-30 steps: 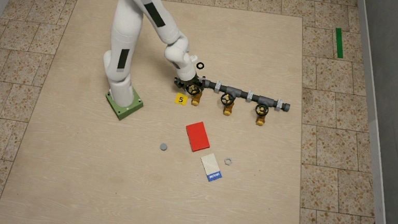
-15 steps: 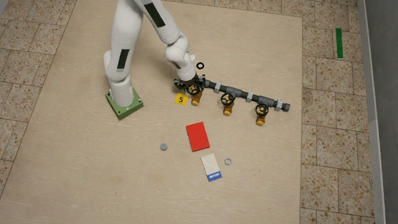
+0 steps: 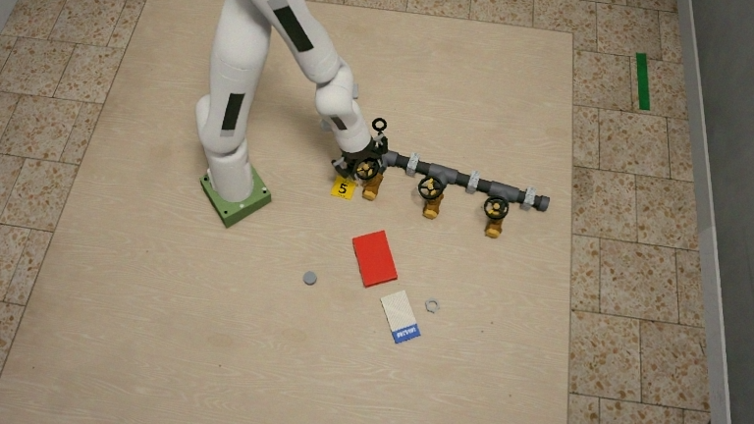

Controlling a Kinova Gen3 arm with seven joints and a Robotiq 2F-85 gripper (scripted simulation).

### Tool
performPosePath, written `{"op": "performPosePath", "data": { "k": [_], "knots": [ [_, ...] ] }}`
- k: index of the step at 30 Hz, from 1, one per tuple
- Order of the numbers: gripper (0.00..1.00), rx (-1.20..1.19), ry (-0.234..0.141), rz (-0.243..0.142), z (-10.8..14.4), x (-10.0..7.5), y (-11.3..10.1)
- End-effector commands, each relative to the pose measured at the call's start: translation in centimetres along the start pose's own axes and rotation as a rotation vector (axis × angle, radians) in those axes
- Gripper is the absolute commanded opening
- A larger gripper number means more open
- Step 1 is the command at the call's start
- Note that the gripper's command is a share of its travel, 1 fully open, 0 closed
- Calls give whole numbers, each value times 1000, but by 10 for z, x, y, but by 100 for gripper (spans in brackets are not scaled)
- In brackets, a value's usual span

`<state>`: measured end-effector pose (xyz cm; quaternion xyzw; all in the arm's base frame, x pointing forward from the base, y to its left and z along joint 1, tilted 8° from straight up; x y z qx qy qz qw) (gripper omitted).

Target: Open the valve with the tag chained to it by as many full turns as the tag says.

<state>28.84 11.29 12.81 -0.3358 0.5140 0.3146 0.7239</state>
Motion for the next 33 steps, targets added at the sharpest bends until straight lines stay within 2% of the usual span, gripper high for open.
{"op": "performPosePath", "data": {
  "k": [1,7,9,24,26,33],
  "knots": [
    [64,-164,-4,4,0,0,0],
    [64,-519,-5,3,0,0,0],
    [64,-519,-5,3,0,0,0],
    [64,-1426,-6,1,0,0,0],
    [64,-1426,-6,1,0,0,0],
    [64,-1760,-6,0,0,0,0]
  ]
}}
Point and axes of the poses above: the point where the finger pads meet when closed, its own x axis out along the fingers, its own z axis across the jaws, y = z × x, the point moved 3 cm from there along -x, back along the fingers, and after that the axes turned 6 degrees about -x, right-handed, at the moved point
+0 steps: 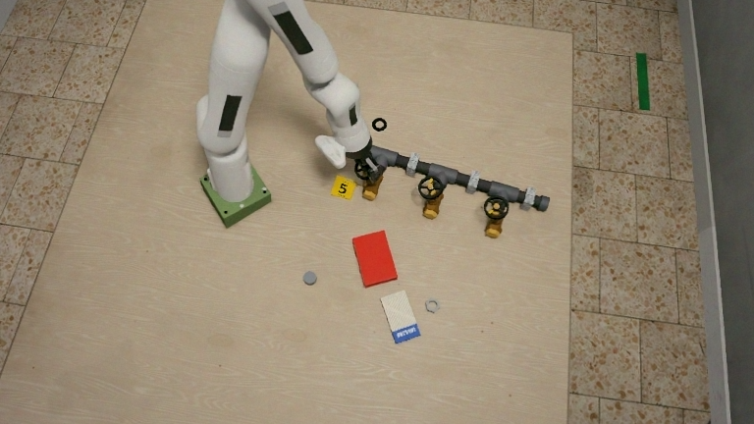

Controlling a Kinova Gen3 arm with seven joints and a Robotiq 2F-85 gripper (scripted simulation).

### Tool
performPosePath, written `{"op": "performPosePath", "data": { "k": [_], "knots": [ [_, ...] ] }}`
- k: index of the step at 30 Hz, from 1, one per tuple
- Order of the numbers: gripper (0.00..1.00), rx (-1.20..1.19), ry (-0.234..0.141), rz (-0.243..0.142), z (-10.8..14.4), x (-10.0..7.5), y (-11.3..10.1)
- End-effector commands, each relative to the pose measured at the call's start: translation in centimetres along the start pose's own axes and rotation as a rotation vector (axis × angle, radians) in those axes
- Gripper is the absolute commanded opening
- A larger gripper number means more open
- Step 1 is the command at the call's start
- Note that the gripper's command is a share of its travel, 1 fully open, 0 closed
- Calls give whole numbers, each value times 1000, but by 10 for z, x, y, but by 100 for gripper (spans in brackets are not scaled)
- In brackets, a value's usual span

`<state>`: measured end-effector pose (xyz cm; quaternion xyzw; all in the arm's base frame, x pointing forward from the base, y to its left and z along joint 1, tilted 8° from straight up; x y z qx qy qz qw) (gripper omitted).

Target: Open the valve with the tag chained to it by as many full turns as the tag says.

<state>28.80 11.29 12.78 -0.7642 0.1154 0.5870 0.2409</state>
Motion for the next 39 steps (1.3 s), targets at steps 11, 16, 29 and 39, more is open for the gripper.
{"op": "performPosePath", "data": {
  "k": [11,16,29,39],
  "knots": [
    [64,-417,-15,-5,-1,0,0],
    [64,-540,-14,-6,-1,0,0],
    [64,-684,-14,-7,-1,0,0],
    [64,-706,-14,-7,-1,0,0]
  ]
}}
Point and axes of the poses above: the point where the finger pads meet when closed, its own x axis out along the fingers, its own z axis across the jaws, y = z × x, the point moved 3 cm from there along -x, back along the fingers, and after that the axes turned 6 degrees about -x, right-handed, at the moved point
